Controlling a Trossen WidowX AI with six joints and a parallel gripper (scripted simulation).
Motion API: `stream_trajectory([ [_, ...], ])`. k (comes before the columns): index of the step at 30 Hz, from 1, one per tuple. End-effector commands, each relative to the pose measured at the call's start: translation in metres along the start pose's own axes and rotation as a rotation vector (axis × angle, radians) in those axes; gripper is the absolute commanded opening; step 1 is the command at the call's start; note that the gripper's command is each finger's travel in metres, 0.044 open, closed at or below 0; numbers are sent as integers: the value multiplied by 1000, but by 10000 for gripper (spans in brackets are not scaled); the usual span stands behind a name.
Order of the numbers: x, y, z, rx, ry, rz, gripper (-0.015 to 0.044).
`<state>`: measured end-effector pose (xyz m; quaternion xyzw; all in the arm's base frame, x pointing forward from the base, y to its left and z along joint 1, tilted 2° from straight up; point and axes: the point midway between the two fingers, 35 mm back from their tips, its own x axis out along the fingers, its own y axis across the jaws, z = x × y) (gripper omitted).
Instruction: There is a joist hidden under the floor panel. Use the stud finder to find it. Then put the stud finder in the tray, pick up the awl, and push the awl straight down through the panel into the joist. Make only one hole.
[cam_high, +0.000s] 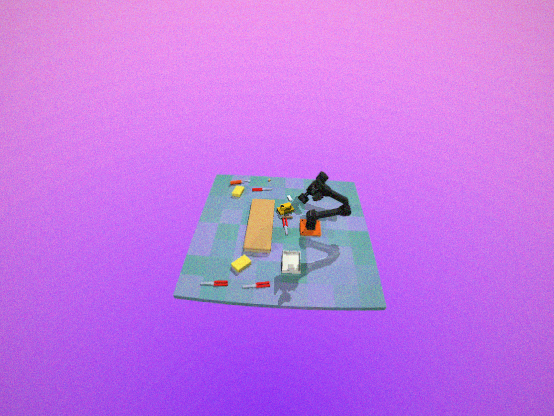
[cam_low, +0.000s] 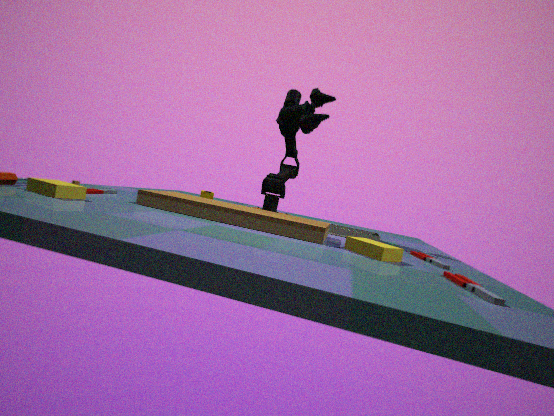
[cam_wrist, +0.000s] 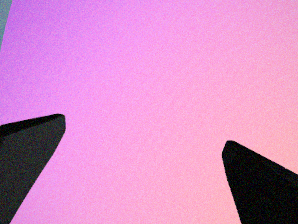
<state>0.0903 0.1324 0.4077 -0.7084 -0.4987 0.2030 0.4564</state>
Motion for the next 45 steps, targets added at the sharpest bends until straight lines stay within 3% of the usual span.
stream_trajectory([
  [1,2,43,-50,221,181,140,440],
  [8,-30,133,-121,589,519,377,440],
  [16,-113,234,-158,998,915,638,440],
  [23,-207,305,-139,1389,1254,860,440],
  [30,-291,343,-79,1817,1528,1073,440],
  [33,-313,349,-55,1962,1590,1139,440],
  [45,-315,349,-54,1972,1594,1143,440],
])
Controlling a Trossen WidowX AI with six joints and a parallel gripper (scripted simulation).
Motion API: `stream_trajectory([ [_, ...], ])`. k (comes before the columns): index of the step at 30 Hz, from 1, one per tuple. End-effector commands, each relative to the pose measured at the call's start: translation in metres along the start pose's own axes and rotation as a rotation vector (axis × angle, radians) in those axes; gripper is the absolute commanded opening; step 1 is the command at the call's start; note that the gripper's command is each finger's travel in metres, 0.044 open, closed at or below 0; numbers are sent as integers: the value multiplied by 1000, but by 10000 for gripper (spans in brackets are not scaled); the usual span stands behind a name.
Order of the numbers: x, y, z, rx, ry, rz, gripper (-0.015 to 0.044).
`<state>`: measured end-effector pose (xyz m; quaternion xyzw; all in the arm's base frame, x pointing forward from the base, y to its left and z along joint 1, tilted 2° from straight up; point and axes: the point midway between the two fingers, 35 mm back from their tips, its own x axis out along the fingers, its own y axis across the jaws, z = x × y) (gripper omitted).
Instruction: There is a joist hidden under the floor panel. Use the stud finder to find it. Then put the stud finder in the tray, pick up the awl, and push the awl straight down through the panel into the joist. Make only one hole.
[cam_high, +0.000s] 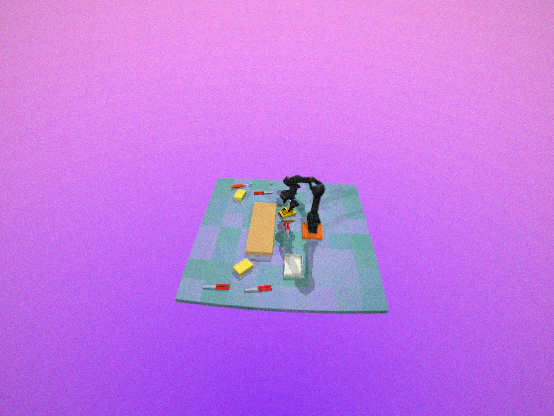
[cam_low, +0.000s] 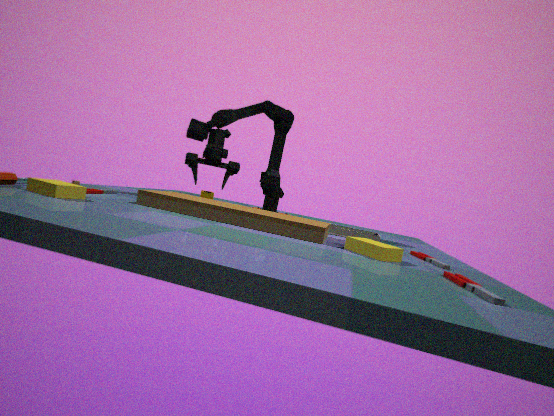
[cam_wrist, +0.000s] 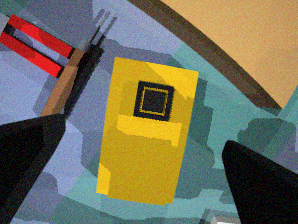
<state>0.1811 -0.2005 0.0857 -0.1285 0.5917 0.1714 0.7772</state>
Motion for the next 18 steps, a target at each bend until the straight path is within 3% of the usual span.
stream_trajectory([
  [1,0,-2,-2,10,8,3,440],
  [18,24,-3,-9,10,8,3,440],
])
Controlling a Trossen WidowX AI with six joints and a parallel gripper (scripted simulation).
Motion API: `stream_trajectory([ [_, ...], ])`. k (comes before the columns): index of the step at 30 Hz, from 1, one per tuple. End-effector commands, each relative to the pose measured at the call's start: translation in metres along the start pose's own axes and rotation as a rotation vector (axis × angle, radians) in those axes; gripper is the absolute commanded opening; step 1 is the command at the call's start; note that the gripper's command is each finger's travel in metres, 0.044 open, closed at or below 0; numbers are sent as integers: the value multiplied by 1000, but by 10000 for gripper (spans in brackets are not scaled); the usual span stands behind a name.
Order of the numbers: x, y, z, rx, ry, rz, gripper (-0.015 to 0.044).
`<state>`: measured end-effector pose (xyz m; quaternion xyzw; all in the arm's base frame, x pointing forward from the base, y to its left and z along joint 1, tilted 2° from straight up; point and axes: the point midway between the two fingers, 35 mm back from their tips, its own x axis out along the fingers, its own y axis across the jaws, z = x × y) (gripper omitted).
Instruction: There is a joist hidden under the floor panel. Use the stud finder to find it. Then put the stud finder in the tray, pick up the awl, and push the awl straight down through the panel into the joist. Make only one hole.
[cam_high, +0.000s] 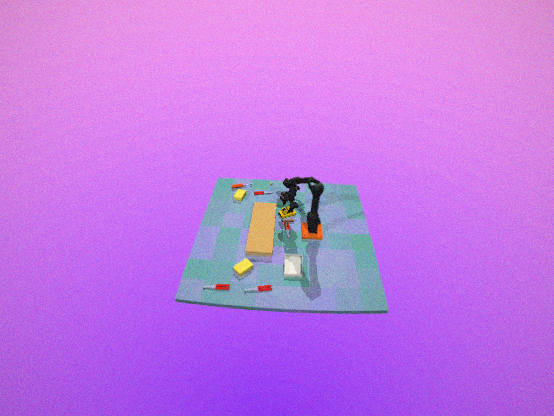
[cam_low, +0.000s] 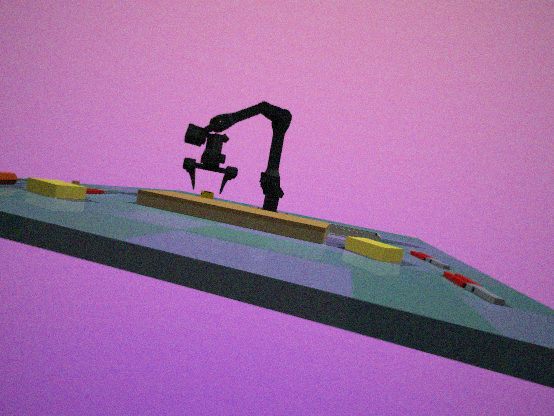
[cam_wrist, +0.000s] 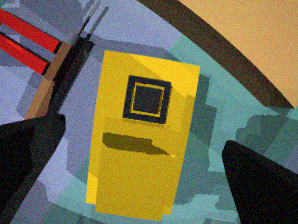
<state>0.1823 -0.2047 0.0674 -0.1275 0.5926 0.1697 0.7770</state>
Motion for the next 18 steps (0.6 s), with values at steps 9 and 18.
stream_trajectory([
  [9,21,2,-7,6,7,4,440],
  [18,31,3,-10,6,7,4,414],
])
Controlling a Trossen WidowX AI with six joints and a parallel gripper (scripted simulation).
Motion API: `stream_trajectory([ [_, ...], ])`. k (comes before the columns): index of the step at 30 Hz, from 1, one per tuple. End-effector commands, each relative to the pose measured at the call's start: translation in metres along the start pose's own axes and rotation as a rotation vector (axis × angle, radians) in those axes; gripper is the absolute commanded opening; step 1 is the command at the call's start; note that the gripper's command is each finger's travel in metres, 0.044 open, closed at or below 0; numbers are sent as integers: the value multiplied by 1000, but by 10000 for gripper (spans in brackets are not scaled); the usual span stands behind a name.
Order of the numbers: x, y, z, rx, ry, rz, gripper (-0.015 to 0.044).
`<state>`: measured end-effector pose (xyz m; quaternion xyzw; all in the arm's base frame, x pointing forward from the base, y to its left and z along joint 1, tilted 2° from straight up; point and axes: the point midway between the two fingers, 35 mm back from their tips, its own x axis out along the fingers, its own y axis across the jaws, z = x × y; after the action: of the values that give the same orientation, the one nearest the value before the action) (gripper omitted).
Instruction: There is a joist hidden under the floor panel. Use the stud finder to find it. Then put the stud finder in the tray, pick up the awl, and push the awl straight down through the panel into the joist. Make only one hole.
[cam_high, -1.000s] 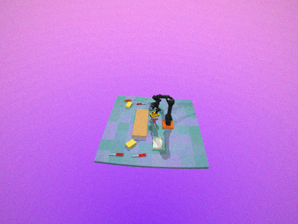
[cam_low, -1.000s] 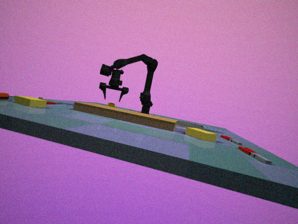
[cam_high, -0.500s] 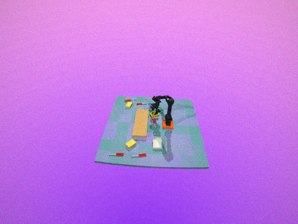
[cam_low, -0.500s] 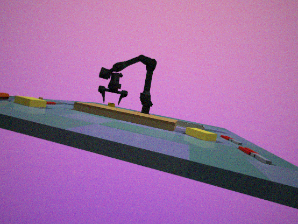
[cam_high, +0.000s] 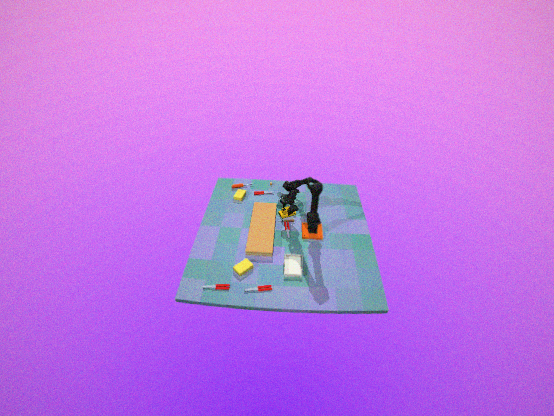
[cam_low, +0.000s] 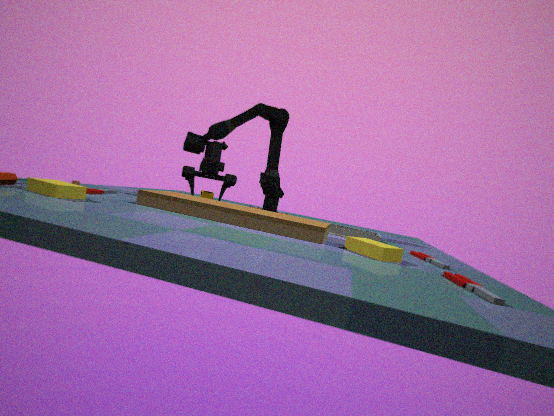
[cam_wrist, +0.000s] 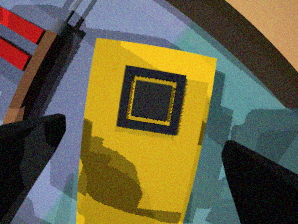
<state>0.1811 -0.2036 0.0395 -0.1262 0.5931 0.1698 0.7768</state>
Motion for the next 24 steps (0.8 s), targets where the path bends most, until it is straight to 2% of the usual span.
stream_trajectory([
  [1,4,1,-2,4,6,3,387],
  [3,4,1,-2,4,6,3,335],
  [24,4,1,-2,4,6,3,195],
])
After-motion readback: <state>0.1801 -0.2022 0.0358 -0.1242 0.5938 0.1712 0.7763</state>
